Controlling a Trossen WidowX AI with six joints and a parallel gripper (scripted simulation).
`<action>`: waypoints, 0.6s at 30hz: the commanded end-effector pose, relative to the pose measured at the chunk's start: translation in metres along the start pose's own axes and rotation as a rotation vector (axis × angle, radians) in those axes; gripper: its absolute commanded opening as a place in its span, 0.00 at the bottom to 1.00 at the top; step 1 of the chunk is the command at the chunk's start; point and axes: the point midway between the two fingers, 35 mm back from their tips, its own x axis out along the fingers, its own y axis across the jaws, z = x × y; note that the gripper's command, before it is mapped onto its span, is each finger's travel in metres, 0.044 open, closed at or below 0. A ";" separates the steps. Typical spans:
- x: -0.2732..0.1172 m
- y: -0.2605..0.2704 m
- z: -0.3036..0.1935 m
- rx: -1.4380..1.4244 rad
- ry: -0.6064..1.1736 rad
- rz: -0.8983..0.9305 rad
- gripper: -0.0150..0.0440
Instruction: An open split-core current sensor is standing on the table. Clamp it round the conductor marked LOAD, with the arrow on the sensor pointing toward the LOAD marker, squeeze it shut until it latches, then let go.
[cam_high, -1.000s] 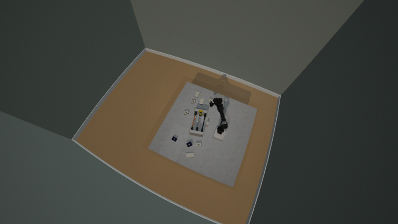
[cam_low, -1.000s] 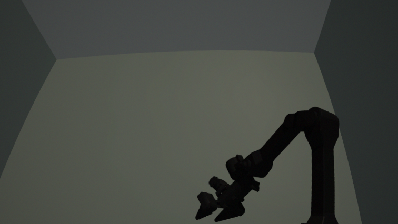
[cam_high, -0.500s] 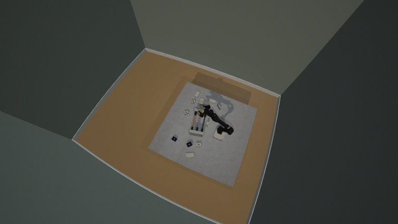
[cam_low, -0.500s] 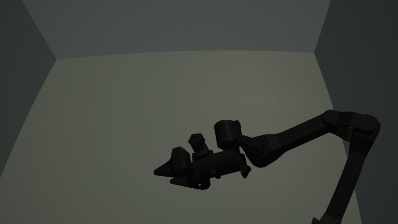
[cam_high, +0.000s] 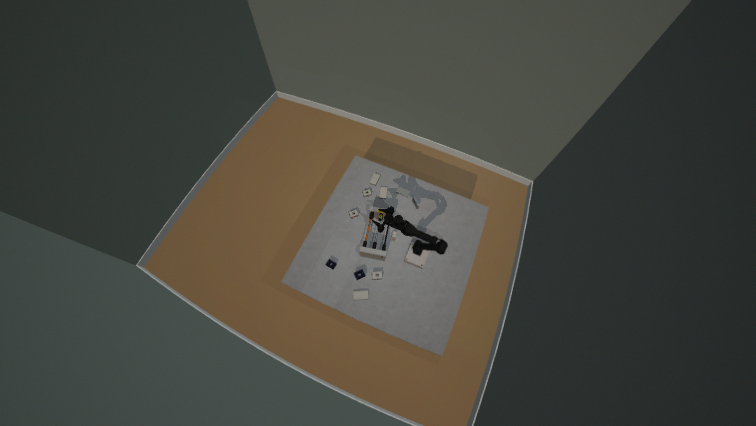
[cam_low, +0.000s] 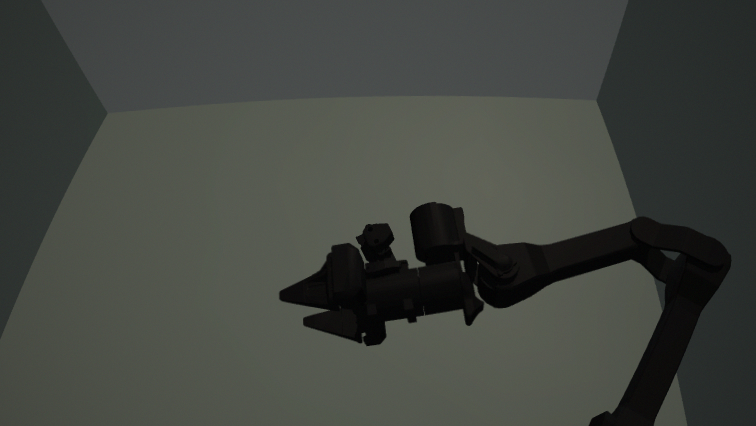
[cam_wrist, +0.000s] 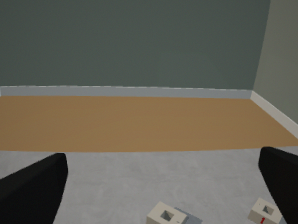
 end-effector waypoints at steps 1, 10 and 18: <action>0.026 -0.029 -0.028 0.020 0.253 -0.065 1.00; 0.031 -0.108 -0.106 0.199 0.911 -0.201 1.00; 0.024 -0.121 -0.118 0.252 1.026 -0.217 1.00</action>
